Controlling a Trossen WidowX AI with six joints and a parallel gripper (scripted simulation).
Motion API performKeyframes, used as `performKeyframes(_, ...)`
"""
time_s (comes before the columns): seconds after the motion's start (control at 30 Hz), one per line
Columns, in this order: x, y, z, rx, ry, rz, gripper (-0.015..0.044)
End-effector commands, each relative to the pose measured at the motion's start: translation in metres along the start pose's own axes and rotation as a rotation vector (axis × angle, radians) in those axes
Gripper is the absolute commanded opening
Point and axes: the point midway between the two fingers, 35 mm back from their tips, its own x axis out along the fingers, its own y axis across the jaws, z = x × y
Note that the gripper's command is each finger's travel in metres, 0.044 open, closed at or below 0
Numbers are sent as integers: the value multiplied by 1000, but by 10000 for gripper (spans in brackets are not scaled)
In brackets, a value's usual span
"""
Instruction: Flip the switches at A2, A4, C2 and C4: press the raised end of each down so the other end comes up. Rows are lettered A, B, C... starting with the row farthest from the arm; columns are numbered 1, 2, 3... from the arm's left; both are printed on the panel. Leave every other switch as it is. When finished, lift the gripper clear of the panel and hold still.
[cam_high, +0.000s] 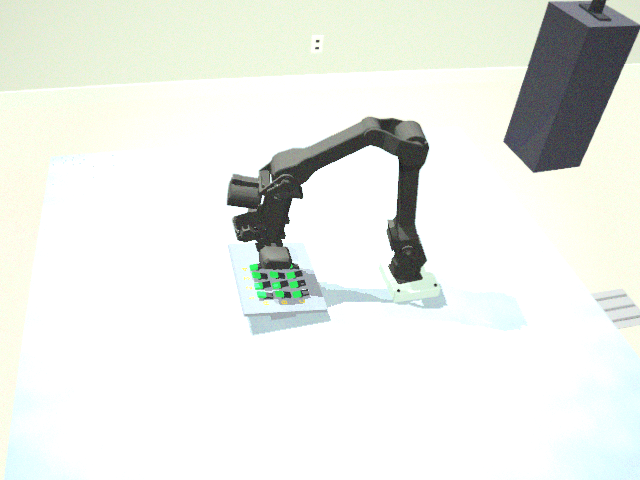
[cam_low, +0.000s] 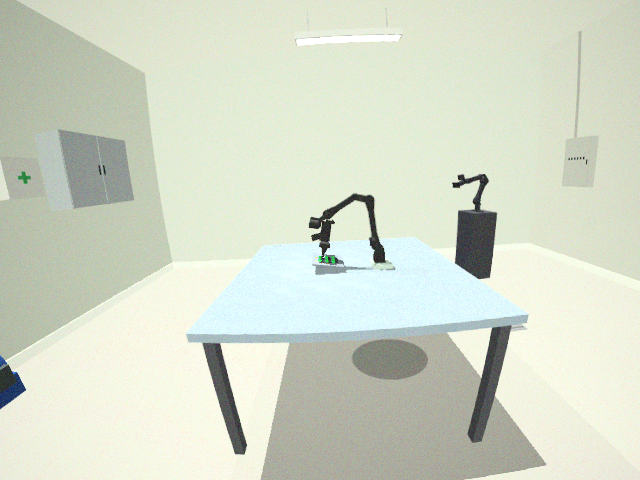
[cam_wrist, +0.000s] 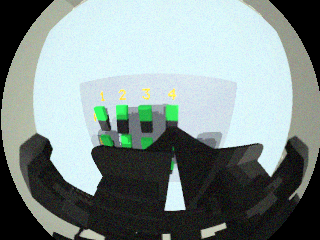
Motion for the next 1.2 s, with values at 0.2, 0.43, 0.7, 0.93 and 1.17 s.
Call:
performKeyframes(0.2,1,1,-1,-2,1,3,0)
performKeyframes(0.43,1,1,-1,-2,1,3,0)
performKeyframes(0.7,2,1,-1,-2,1,3,0)
performKeyframes(0.93,3,1,-1,-2,1,3,0)
performKeyframes(1.17,4,1,-1,-2,1,3,0)
